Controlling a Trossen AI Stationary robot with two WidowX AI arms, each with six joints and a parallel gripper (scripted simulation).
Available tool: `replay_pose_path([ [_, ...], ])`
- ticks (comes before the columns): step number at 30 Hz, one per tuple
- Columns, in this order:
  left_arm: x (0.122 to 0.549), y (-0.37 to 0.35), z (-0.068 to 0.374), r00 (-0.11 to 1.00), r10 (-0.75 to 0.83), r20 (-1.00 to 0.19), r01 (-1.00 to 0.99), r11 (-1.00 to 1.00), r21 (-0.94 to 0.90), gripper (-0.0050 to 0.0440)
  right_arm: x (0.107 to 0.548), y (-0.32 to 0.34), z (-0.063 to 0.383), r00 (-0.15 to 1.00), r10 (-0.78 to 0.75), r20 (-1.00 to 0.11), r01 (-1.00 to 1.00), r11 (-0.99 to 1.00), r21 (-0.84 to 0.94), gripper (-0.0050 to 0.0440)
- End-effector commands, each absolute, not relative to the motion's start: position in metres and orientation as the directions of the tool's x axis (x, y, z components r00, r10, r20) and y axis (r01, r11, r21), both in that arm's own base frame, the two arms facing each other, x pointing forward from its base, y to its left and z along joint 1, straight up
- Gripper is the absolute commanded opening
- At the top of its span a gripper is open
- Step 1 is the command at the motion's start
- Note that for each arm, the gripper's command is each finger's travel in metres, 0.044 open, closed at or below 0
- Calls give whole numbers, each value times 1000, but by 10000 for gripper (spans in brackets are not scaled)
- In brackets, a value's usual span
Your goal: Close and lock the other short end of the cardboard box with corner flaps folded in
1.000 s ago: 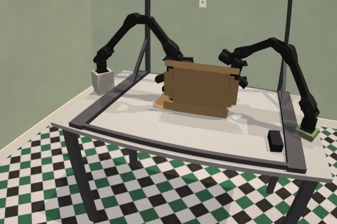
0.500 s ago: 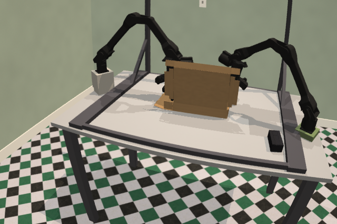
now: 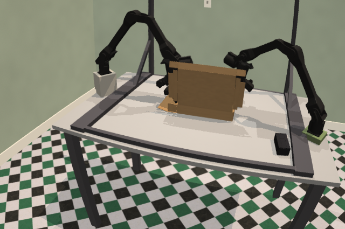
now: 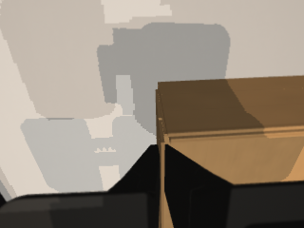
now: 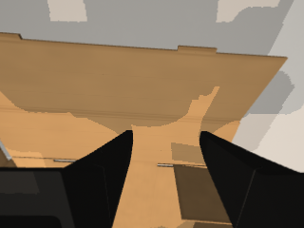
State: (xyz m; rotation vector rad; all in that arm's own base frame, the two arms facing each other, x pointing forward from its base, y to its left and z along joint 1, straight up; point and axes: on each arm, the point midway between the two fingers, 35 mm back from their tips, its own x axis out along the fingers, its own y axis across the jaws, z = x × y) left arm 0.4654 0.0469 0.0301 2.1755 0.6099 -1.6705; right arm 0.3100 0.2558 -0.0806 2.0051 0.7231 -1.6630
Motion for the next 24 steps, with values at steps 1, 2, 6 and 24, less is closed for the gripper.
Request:
replay_pose_path([
  [1, 471, 47, 43, 256, 136, -957, 516, -857, 16, 0, 283, 232, -123, 47, 37, -998, 639, -769, 2, 247],
  [2, 471, 47, 43, 256, 136, -957, 516, -857, 16, 0, 285, 233, -123, 47, 37, -998, 639, -769, 2, 247],
  [6, 471, 47, 43, 256, 136, -957, 516, -857, 16, 0, 288, 236, -121, 40, 32, -999, 639, -769, 1, 247],
  [24, 471, 47, 43, 256, 136, -957, 516, -857, 16, 0, 325, 257, -59, 174, 102, -979, 934, -333, 131, 173],
])
